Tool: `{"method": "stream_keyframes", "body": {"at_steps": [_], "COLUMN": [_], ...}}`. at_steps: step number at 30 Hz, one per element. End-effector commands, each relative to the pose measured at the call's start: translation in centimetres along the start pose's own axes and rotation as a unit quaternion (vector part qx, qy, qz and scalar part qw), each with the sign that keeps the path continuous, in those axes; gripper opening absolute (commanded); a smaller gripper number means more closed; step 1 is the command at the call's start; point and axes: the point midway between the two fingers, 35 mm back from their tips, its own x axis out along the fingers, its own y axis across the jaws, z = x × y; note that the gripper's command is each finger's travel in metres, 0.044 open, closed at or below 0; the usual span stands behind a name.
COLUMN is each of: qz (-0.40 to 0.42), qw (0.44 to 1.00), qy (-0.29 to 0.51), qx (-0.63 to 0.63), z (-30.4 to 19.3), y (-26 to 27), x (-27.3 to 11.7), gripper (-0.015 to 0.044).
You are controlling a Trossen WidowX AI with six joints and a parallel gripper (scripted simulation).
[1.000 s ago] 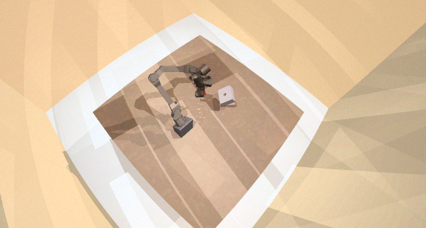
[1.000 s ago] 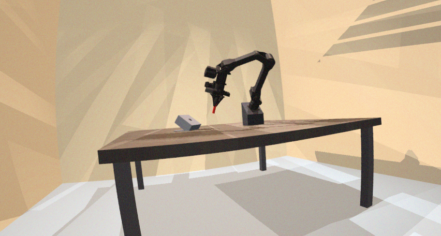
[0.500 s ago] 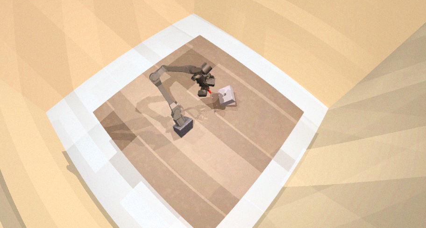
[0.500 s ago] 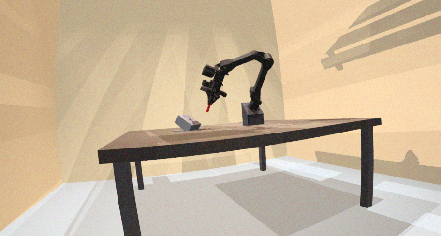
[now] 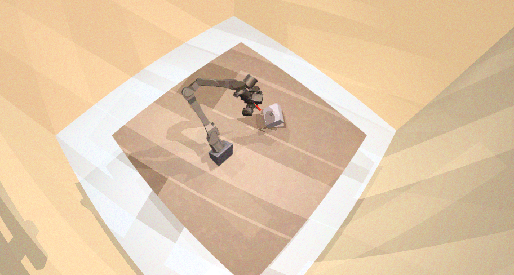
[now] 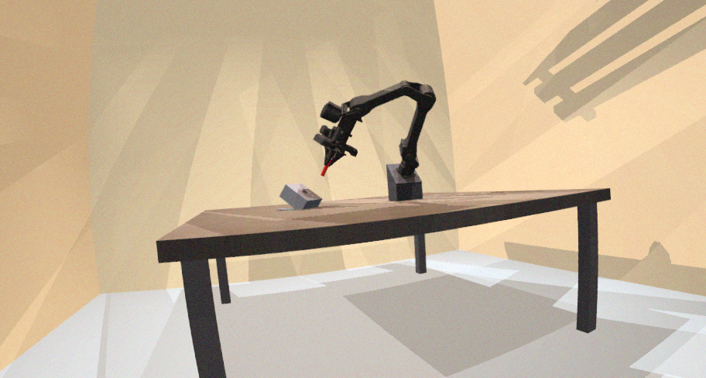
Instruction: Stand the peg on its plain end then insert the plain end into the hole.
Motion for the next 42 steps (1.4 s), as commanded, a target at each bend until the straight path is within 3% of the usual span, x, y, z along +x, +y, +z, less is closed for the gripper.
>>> {"method": "stream_keyframes", "body": {"at_steps": [1, 42], "qz": [0.005, 0.022], "qw": [1.000, 0.998], "qy": [-0.014, -0.038], "qx": [0.017, 0.044], "z": [0.8, 2.6], "y": [0.3, 1.2], "x": [0.2, 5.6], "gripper": [0.0000, 0.0000]}}
